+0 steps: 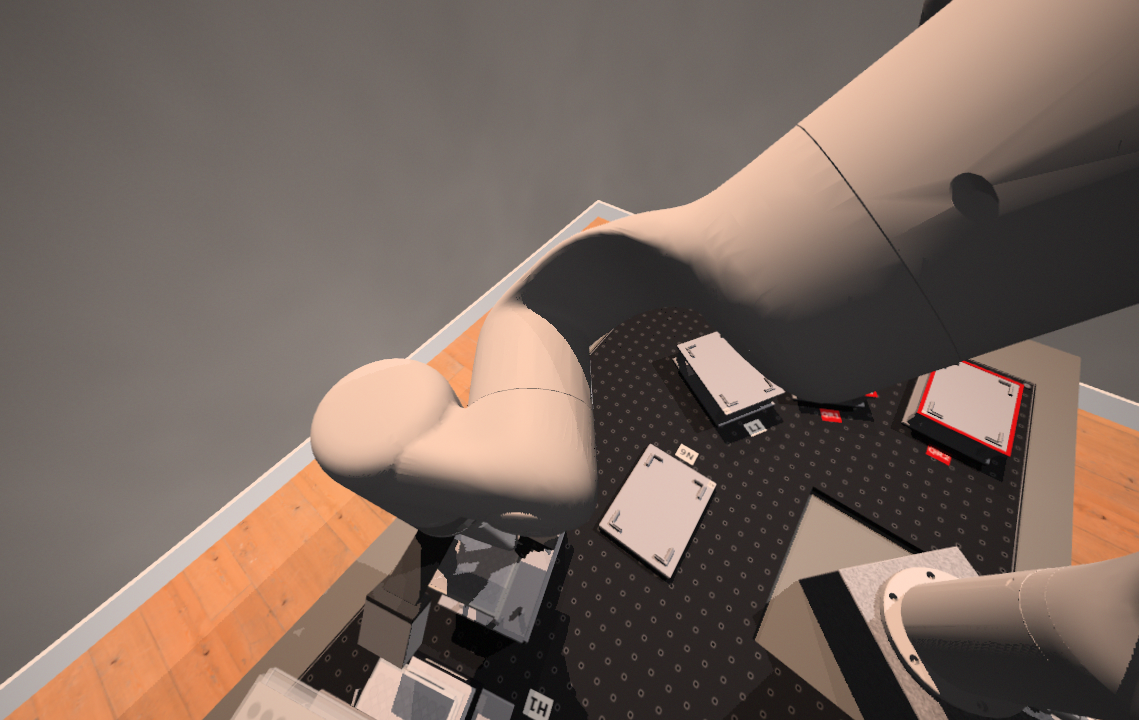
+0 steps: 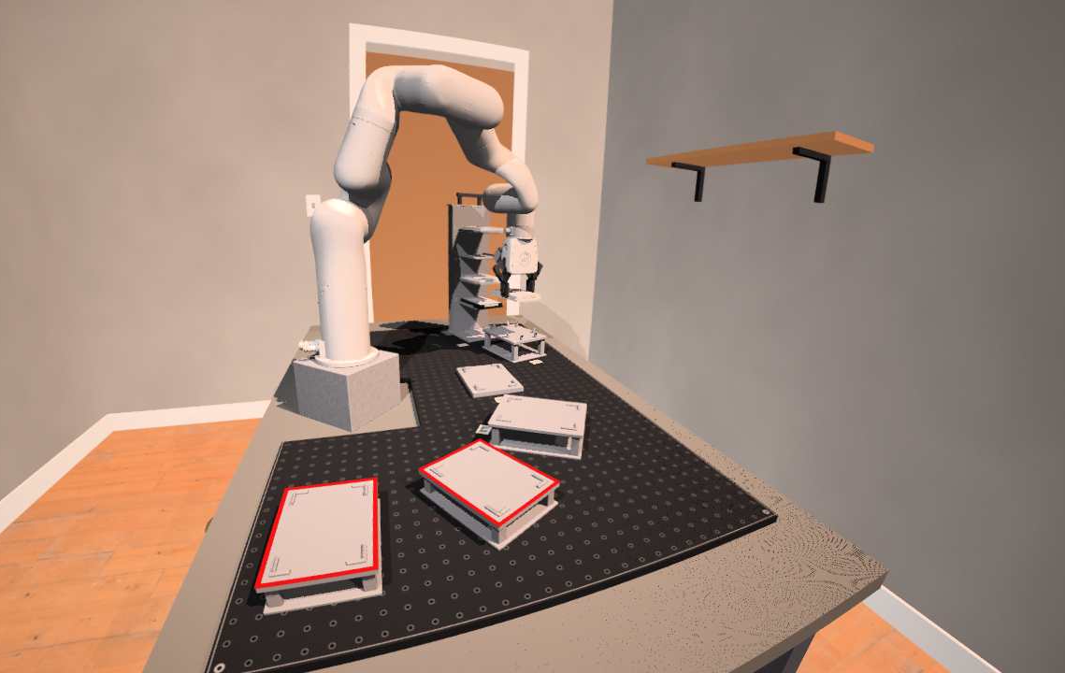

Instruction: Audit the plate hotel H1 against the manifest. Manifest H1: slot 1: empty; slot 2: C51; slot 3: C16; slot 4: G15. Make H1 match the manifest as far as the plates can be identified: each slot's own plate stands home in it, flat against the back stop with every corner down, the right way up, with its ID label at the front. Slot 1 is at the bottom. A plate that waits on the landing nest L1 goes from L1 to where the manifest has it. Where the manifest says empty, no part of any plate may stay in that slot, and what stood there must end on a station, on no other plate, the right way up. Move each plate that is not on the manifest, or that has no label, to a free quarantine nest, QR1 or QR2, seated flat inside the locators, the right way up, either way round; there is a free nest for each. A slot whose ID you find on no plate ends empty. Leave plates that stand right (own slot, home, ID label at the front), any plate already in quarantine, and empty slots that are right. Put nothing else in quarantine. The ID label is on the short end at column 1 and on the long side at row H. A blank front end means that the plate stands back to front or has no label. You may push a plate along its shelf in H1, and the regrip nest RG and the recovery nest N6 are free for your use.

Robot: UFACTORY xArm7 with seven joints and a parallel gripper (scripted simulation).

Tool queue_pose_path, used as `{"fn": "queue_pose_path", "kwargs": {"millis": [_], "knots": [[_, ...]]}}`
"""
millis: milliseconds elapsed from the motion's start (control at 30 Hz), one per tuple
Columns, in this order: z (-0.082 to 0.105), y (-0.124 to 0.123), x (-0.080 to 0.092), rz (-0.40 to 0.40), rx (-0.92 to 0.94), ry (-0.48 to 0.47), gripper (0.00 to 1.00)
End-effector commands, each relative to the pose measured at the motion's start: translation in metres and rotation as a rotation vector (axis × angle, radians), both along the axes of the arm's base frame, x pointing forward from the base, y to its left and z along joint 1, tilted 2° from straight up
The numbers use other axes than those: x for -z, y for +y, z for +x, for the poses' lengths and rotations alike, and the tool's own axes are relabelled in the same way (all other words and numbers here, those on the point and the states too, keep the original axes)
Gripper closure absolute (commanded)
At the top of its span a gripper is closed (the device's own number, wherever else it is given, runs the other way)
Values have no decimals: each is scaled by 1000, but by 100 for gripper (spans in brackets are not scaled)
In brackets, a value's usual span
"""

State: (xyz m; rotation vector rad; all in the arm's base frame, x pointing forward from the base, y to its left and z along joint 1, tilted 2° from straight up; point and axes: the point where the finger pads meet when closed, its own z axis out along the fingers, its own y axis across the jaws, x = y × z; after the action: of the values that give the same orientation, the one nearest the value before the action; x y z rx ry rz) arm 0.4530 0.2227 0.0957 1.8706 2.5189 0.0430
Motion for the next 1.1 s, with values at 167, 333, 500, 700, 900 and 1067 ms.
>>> {"fn": "queue_pose_path", "kwargs": {"millis": [167, 333, 500, 700, 900, 1067], "knots": [[1, 0, -25, 2, 0, -3, 100], [0, -1, -41, 2, 0, -3, 100], [0, -1, -58, 2, 0, -3, 100], [0, -1, -72, 2, 0, -3, 100], [-1, -1, -86, 2, 0, -3, 100], [3, -16, -86, -1, -100, -5, 100]]}}
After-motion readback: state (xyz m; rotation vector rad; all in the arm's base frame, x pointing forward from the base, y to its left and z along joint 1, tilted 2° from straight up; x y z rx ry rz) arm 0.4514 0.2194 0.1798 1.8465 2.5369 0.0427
